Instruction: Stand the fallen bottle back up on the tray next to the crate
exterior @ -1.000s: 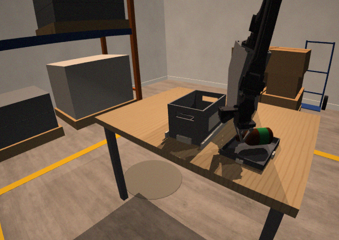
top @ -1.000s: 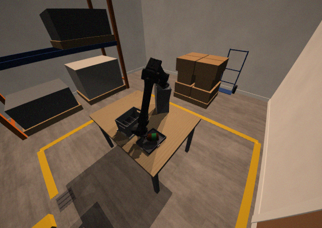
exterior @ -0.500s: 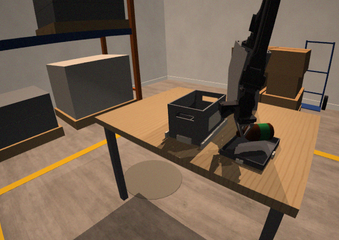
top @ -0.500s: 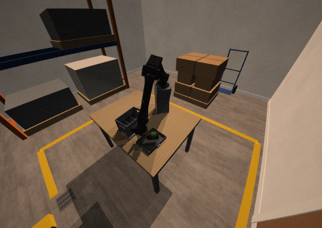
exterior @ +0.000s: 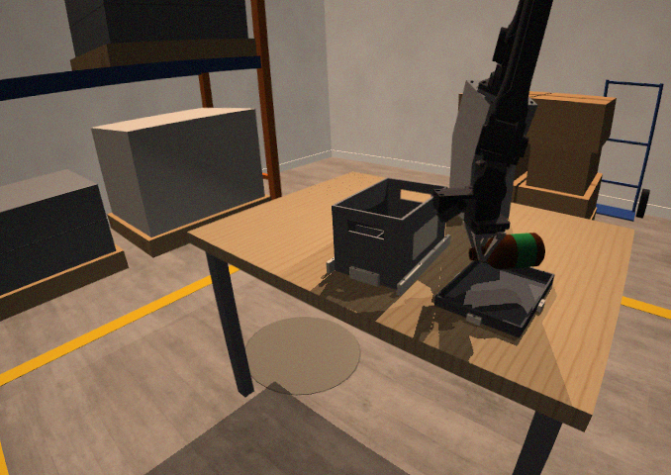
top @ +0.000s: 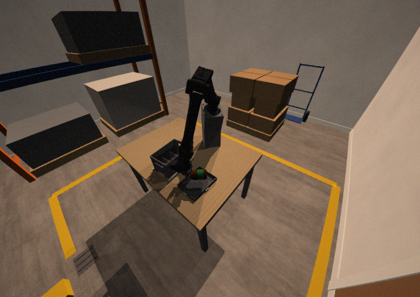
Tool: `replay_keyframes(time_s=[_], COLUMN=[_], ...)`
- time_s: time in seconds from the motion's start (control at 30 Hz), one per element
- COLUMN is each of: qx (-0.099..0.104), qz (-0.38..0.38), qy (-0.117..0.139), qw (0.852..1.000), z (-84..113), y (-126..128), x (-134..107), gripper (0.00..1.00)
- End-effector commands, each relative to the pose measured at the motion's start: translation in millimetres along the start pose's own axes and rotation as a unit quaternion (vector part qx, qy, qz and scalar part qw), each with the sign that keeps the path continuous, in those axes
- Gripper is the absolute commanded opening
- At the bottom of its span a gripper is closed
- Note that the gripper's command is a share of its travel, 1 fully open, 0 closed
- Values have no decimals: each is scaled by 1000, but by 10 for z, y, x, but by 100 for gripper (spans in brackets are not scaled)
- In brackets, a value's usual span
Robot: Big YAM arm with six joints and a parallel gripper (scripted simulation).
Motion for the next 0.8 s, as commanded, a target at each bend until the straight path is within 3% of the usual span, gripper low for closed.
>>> replay_keyframes(time_s=[0.0, 0.77], qx=[12, 11], qz=[-1, -1], qy=[-8, -8], qw=[1000, 1000], z=[218, 586], y=[59, 42], x=[129, 117], gripper=[0, 0])
Point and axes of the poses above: the point where the finger pads meet when closed, its own z axis back along the fingers, its own y axis across the jaws, x = y × z, the point moved 8 cm from there along z, back along the fingers, and after that the axes turned 11 degrees about z, right-handed, at the moved point
